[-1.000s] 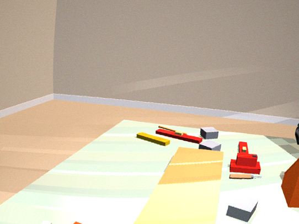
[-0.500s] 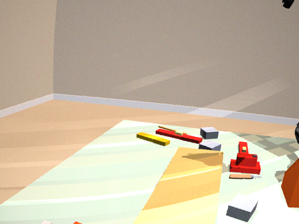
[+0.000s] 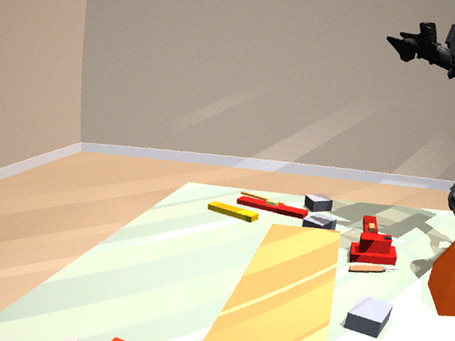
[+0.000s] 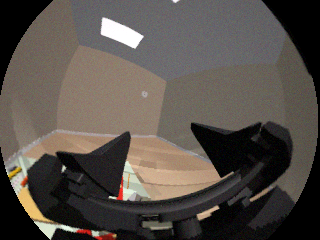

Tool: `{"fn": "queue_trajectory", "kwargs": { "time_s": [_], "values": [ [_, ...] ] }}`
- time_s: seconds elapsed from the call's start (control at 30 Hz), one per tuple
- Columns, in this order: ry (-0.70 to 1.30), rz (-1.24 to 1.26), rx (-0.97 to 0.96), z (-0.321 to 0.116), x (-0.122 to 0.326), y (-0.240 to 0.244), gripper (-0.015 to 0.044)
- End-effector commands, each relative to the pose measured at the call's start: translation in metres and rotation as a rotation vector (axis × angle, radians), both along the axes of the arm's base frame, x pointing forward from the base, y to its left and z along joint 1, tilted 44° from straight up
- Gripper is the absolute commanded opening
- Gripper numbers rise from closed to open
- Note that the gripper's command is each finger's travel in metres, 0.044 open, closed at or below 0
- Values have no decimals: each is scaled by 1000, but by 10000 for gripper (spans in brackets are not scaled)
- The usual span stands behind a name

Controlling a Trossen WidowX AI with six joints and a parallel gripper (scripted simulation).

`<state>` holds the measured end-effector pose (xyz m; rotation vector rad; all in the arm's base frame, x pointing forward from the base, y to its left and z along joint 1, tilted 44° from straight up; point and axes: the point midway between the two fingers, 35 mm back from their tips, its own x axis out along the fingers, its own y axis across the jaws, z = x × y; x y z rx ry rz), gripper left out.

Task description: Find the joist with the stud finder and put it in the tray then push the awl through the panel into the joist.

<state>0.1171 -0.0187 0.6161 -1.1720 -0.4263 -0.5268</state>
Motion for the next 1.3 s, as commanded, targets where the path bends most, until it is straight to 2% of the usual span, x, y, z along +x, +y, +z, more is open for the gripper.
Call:
{"fn": "queue_trajectory", "kwargs": {
  "time_s": [0.0,0.23,0.43,0.7,0.93,1.03,1.27],
  "values": [
    [36,-25,180,-30,24,-49,440],
    [174,-142,499,-118,72,-126,440],
    [360,-286,710,-214,102,-164,440],
    [695,-530,871,-353,111,-178,440],
    [1061,-786,855,-465,81,-164,440],
    [1141,-841,828,-484,71,-160,440],
    [1141,-841,828,-485,70,-159,440]
  ]
}}
